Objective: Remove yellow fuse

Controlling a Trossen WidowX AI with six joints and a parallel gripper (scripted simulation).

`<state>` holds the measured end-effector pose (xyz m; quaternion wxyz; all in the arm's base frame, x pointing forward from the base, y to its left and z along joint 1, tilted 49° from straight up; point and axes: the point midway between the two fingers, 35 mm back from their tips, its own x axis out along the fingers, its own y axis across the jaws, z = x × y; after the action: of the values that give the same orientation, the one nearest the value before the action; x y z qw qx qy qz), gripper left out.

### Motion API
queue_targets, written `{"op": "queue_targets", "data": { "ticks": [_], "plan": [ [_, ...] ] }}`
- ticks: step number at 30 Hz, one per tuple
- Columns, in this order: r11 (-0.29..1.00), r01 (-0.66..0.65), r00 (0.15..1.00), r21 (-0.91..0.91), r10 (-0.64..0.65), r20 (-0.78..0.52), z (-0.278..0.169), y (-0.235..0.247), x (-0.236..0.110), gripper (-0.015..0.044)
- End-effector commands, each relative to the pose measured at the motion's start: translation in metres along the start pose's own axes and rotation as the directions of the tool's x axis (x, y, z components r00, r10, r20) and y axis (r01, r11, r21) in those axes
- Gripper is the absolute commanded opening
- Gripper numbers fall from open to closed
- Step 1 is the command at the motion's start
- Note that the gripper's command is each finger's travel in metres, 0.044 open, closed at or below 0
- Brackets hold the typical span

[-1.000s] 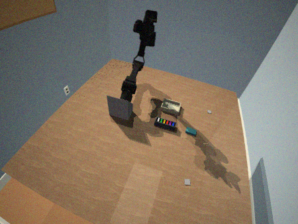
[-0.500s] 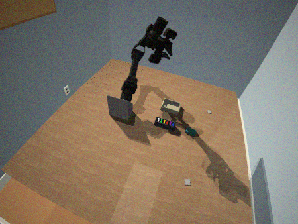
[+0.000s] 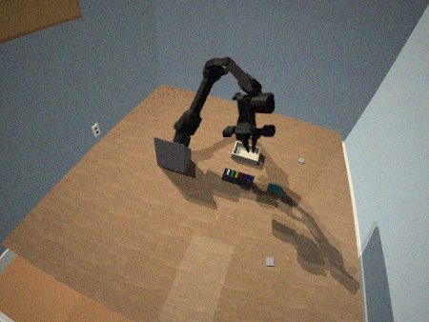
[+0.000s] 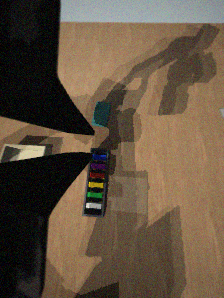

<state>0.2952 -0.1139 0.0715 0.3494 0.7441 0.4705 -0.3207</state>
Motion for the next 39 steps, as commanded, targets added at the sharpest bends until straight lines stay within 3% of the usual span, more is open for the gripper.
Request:
{"op": "queue_targets", "data": {
  "ticks": [1,6,39],
  "plan": [
    [0.975,0.205,0.964,-0.082,-0.215,-0.153,-0.021,-0.033,0.062,0.0073],
    [0.927,0.343,0.893,-0.151,-0.372,-0.253,-0.038,-0.066,0.102,0.0073],
    [0.927,0.343,0.893,-0.151,-0.372,-0.254,-0.043,-0.073,0.125,0.0073]
  ]
}}
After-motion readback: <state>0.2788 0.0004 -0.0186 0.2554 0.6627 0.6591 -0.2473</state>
